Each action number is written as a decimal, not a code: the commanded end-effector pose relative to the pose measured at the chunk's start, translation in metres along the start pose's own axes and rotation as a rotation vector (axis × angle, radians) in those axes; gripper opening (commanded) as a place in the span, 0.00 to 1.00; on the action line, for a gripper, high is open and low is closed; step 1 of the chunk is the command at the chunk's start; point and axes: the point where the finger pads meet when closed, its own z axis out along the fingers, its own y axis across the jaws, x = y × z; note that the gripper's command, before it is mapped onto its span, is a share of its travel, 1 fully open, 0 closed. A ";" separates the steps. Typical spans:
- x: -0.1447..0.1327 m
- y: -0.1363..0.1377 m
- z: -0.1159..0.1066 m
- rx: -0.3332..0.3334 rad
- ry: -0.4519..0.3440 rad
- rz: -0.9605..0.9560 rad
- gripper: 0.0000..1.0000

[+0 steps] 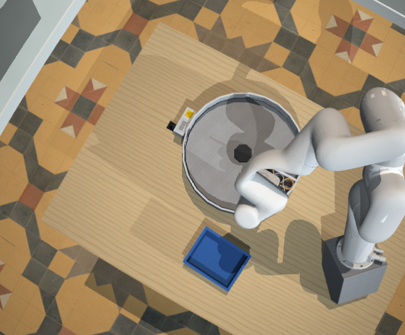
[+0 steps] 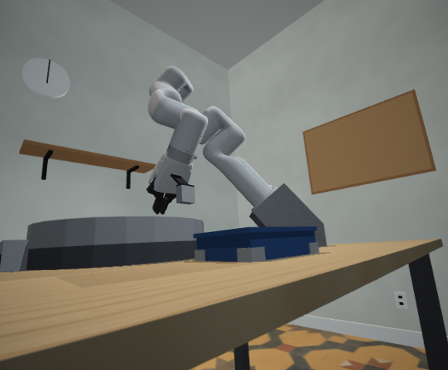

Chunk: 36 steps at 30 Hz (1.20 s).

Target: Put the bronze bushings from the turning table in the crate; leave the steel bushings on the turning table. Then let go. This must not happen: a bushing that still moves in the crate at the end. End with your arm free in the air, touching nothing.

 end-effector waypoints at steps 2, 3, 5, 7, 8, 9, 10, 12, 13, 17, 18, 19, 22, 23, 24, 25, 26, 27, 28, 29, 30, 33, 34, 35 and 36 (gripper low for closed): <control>0.000 0.001 -0.001 -0.001 0.001 0.002 0.10; 0.000 0.001 -0.001 -0.001 0.001 0.002 0.10; 0.000 0.001 0.000 -0.001 0.001 0.002 0.10; 0.003 0.001 0.003 -0.001 0.001 0.002 0.10; 0.005 0.001 0.006 -0.001 0.001 0.002 0.10; 0.008 0.001 0.009 -0.001 0.001 0.002 0.10; 0.011 0.001 0.013 -0.001 0.001 0.002 0.10; 0.015 0.001 0.018 -0.001 0.001 0.002 0.10; 0.015 0.001 0.018 -0.001 0.001 0.002 0.10; 0.016 0.001 0.019 -0.001 0.001 0.002 0.10; 0.016 0.001 0.019 -0.001 0.001 0.002 0.10; 0.016 0.001 0.019 -0.001 0.001 0.002 0.10; 0.016 0.001 0.019 -0.001 0.001 0.002 0.10; 0.016 0.001 0.019 -0.001 0.001 0.002 0.10; 0.016 0.001 0.019 -0.001 0.001 0.002 0.10; 0.016 0.001 0.019 -0.001 0.001 0.002 0.10; 0.016 0.001 0.019 -0.001 0.001 0.002 0.10; 0.016 0.001 0.019 -0.001 0.001 0.002 0.10; 0.017 0.001 0.019 -0.001 0.001 0.002 0.10; 0.017 0.001 0.020 -0.001 0.001 0.002 0.10; 0.017 0.001 0.020 -0.001 0.001 0.002 0.10; 0.018 0.001 0.020 -0.001 0.001 0.002 0.10; 0.018 0.001 0.021 -0.001 0.001 0.002 0.10; 0.018 0.001 0.021 -0.001 0.001 0.002 0.10; 0.018 0.001 0.021 -0.001 0.001 0.002 0.10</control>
